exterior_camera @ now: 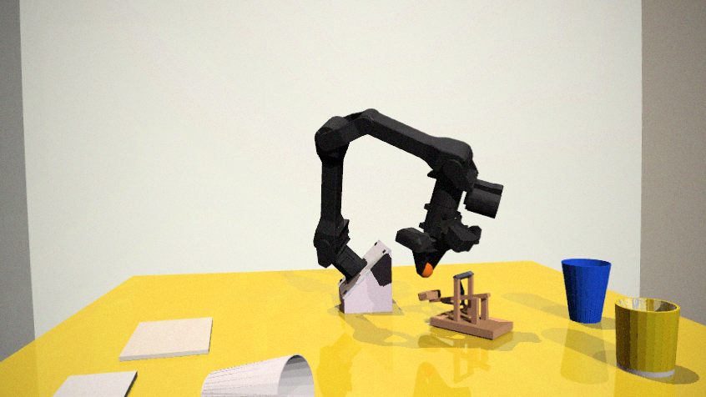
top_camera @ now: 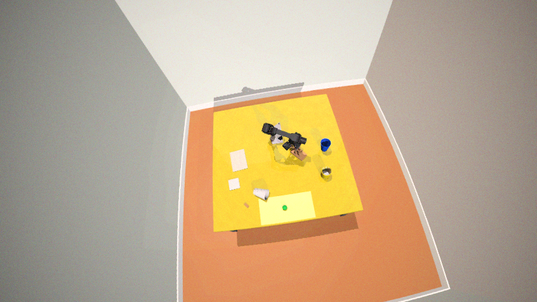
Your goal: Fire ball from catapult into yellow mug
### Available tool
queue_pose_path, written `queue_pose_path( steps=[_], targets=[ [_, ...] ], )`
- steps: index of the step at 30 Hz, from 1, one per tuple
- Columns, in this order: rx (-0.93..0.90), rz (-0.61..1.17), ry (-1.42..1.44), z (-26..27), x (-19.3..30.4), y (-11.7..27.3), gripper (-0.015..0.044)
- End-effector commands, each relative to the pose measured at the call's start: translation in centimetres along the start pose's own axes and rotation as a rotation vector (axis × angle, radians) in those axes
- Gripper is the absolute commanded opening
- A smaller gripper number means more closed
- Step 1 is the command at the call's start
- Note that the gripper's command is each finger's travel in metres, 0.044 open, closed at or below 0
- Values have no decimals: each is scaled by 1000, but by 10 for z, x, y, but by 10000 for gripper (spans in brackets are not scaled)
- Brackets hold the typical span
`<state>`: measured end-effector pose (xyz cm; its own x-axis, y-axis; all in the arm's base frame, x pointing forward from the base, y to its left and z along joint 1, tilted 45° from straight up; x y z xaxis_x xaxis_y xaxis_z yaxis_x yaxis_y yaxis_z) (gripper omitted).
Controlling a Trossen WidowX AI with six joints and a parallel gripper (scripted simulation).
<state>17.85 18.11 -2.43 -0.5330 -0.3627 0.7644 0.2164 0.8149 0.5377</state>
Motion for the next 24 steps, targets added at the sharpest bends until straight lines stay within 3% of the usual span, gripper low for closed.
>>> queue_pose_path(
  steps=[1,24],
  targets=[
    [1,14,8,11,-4,-3,0],
    [-2,14,2,9,-12,-27,0]
  ],
)
Point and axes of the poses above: the point midway between the two fingers, 35 mm back from their tips, its own y axis back along the fingers, its own z axis across the jaws, x = y × z, the point moved 5 cm from there along y, back along the fingers, and after that the axes turned 15 degrees about y, right-handed, at the moved point
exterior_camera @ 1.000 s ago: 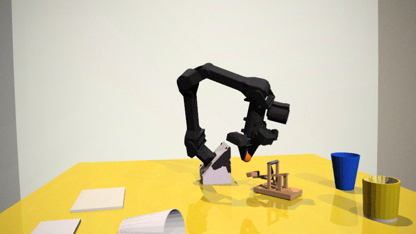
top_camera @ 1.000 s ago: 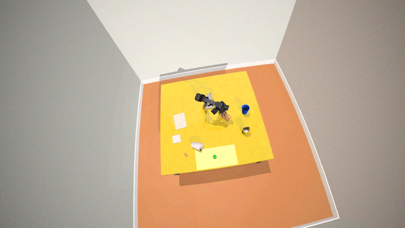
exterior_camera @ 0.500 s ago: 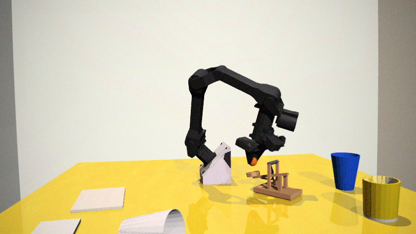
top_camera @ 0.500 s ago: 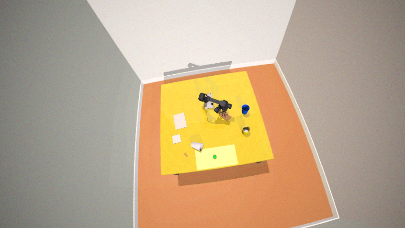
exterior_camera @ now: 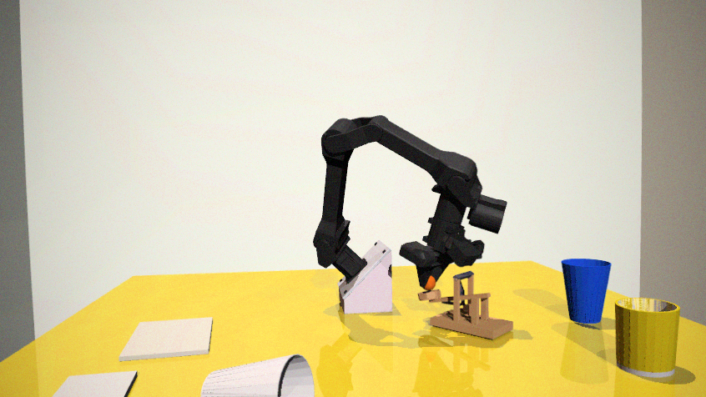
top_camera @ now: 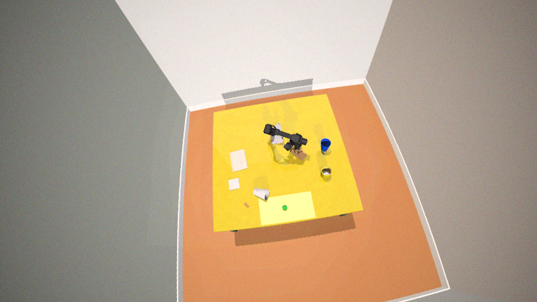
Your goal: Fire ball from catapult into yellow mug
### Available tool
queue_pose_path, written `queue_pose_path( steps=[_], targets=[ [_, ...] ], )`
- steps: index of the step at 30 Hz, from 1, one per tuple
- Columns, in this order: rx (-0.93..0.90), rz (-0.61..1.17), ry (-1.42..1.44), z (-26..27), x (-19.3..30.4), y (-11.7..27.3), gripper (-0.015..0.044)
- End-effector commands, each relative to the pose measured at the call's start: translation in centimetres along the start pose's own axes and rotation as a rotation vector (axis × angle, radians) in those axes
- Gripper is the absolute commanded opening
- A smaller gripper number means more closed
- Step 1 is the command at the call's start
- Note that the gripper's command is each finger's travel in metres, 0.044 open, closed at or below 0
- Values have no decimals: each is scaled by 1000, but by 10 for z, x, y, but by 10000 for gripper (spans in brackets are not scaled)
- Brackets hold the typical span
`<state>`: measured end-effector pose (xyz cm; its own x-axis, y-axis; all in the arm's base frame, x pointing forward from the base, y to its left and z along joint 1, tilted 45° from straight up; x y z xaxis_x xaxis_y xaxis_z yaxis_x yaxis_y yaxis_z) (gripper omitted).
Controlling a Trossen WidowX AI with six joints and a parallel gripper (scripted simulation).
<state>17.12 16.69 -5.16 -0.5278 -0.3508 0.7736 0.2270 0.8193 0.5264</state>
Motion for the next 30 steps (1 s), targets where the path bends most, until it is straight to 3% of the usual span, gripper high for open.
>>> queue_pose_path(
  steps=[1,5,15,22,24,25,30],
  targets=[
    [0,-1,0,0,0,1,0],
    [0,-1,0,0,0,1,0],
    [0,-6,0,0,1,4,262],
    [-15,-146,20,10,48,101,440],
    [-15,-150,21,11,50,104,440],
    [-7,-126,20,8,33,83,440],
    [4,-264,73,3,-1,103,440]
  ],
)
Point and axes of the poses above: the point midway between the two fingers, 35 mm back from their tips, its own y axis back along the fingers, its own z axis across the jaws, x = y × z, the point moved 5 cm from there along y, back along the fingers, and after that the axes turned 15 degrees about y, right-handed, at the moved point
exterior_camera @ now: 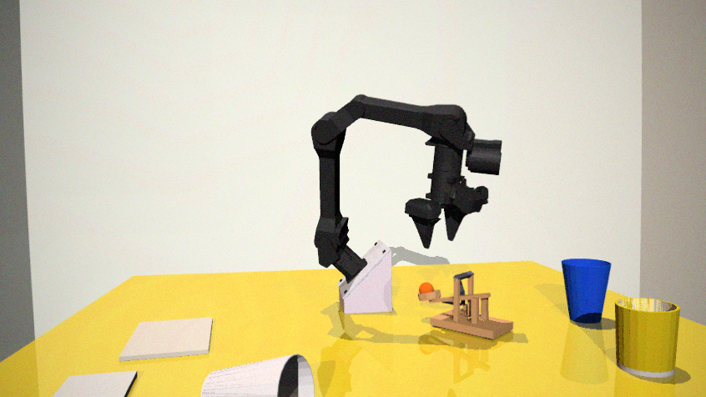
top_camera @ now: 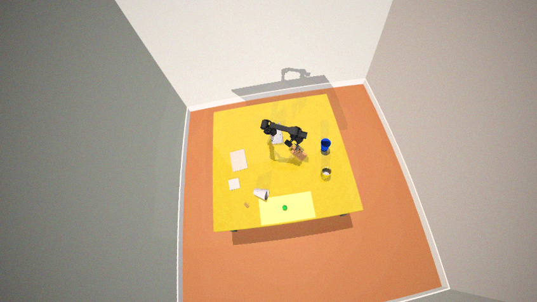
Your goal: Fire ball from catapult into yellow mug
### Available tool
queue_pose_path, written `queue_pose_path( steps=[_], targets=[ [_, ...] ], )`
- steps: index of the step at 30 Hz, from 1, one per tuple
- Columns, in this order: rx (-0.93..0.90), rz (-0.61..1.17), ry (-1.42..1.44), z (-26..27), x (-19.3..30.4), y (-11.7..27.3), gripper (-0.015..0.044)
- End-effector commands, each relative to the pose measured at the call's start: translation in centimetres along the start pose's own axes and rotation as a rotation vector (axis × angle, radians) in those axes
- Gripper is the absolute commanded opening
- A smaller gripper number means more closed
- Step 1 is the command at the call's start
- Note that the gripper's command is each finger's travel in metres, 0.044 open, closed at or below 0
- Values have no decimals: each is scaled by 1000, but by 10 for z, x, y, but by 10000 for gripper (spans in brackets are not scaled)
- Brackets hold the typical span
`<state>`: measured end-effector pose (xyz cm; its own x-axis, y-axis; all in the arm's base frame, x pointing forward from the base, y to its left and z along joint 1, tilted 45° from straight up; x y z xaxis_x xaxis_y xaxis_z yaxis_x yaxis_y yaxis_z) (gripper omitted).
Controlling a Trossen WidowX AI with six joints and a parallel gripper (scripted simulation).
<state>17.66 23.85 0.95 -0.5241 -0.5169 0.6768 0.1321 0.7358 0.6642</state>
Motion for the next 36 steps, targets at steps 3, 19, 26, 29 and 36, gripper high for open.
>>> queue_pose_path(
  steps=[3,19,26,29,36],
  targets=[
    [23,-171,63,-9,-47,18,440],
    [238,-643,175,-56,-164,94,440],
    [393,-804,178,-83,-199,132,440],
    [409,-818,178,-86,-202,135,440],
    [408,-818,178,-78,-201,137,440]
  ],
)
Point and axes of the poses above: the point midway between the two fingers, 35 mm back from their tips, its own y axis back along the fingers, its own z axis across the jaws, x = y × z, the point moved 5 cm from there along y, back along the fingers, and after that the axes turned 15 degrees about y, right-handed, at the moved point
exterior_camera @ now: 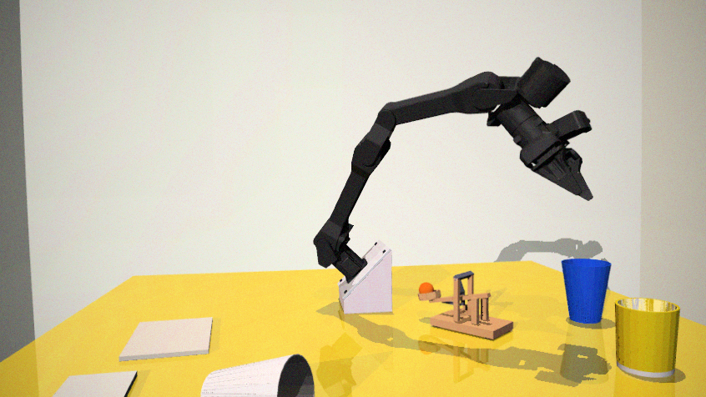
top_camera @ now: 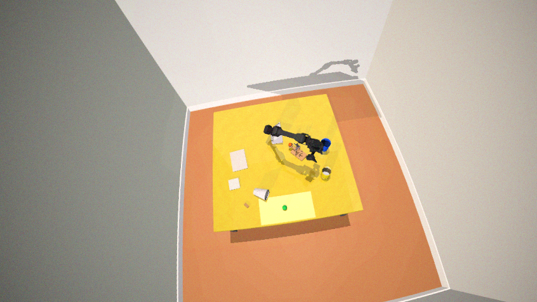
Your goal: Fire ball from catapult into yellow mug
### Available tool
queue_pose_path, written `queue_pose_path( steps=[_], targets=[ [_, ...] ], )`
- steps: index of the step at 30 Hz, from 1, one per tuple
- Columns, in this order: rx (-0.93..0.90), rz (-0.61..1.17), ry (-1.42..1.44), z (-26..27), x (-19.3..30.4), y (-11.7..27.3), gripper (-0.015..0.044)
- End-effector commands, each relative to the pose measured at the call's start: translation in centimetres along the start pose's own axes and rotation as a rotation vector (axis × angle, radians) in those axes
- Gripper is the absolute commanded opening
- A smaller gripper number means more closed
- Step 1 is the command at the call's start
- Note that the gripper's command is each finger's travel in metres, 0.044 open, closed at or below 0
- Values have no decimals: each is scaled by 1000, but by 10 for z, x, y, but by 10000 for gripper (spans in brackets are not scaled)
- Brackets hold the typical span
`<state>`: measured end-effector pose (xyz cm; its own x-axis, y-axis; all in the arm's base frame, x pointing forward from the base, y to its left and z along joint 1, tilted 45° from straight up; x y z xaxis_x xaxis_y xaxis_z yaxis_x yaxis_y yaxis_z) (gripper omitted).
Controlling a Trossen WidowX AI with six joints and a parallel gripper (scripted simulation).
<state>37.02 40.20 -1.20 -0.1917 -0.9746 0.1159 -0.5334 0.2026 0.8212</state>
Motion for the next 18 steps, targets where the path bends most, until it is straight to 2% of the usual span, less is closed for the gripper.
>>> queue_pose_path(
  steps=[1,13,18],
  targets=[
    [12,-11,4,6,-7,5,440],
    [12,-11,4,6,-7,5,440],
    [12,-11,4,6,-7,5,309]
  ],
)
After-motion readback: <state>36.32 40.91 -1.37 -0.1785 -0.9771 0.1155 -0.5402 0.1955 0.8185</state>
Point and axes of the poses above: the point midway between the two fingers, 35 mm back from their tips, its own y axis back along the fingers, its own z axis across the jaws, x = y × z, the point moved 5 cm from there along y, back along the fingers, and after that the axes turned 15 degrees about y, right-handed, at the moved point
